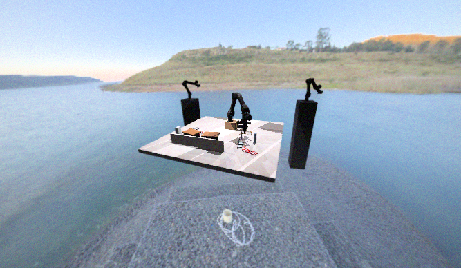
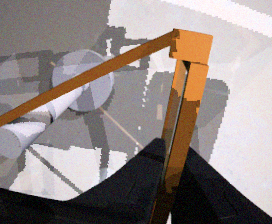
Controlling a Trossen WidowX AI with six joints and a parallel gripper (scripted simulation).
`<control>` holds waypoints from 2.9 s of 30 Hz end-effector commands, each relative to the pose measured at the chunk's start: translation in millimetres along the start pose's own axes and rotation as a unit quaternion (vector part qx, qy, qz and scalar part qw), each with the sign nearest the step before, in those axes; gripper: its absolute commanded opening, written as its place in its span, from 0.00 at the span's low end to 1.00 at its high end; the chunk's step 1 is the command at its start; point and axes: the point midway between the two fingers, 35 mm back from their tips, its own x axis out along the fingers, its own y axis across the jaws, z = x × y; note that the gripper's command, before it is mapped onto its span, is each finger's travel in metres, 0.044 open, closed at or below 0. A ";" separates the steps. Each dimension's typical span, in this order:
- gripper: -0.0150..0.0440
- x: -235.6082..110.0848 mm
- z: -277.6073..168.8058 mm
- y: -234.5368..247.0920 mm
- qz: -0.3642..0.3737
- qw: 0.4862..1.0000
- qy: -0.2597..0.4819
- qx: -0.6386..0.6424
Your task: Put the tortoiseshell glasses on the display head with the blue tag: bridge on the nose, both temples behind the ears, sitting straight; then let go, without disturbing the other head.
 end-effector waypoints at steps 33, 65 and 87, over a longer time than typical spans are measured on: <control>0.25 0.5 -24.9 -13.0 0.000 1.000 -0.001 0.001; 0.25 0.4 -33.1 -15.2 0.000 1.000 -0.001 0.001; 0.25 -8.4 -26.2 -14.8 0.000 1.000 -0.001 0.001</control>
